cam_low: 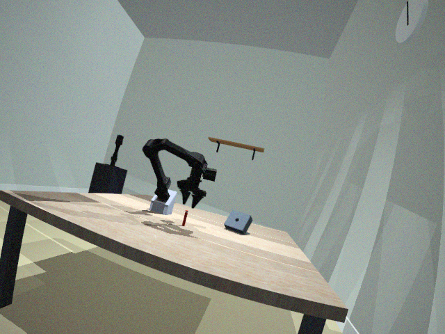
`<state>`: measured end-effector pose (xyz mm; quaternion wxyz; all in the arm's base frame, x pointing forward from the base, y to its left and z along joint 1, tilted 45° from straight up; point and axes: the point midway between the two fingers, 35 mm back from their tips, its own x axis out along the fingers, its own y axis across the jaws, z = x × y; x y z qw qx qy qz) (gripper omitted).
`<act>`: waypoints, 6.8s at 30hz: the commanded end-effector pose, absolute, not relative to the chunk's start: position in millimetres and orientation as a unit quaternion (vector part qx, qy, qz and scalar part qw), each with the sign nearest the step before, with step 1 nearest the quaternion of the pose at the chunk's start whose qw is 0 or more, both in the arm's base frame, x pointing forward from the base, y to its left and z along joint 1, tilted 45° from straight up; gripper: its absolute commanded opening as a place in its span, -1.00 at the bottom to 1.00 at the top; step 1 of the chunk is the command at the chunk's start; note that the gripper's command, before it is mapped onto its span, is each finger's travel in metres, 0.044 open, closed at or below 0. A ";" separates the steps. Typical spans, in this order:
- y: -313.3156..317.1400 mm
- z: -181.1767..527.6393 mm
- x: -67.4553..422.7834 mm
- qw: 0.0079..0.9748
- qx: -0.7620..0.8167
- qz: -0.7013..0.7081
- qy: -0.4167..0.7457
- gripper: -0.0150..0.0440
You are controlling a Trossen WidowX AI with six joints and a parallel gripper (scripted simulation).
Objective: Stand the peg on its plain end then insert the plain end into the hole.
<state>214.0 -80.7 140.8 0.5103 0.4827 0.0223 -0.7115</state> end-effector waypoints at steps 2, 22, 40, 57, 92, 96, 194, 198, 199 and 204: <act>-81.8 140.6 214.2 0.481 0.513 -0.711 -0.023 1.00; -90.7 130.9 215.3 0.436 0.552 -0.707 -0.081 1.00; -111.5 110.2 215.5 0.436 0.552 -0.706 -0.081 1.00; -125.1 97.6 214.1 0.435 0.553 -0.706 -0.083 0.82; -91.7 126.8 219.1 0.434 0.554 -0.706 -0.079 -0.49; -81.1 137.0 219.8 0.434 0.553 -0.707 -0.080 -0.49; 2.1 91.3 396.0 0.069 0.808 -0.576 0.103 -0.49; 3.3 86.2 399.9 0.067 0.809 -0.574 0.104 -0.49; 3.7 84.7 401.0 0.066 0.810 -0.574 0.105 -0.49; 5.6 76.9 406.5 0.064 0.811 -0.571 0.107 -0.49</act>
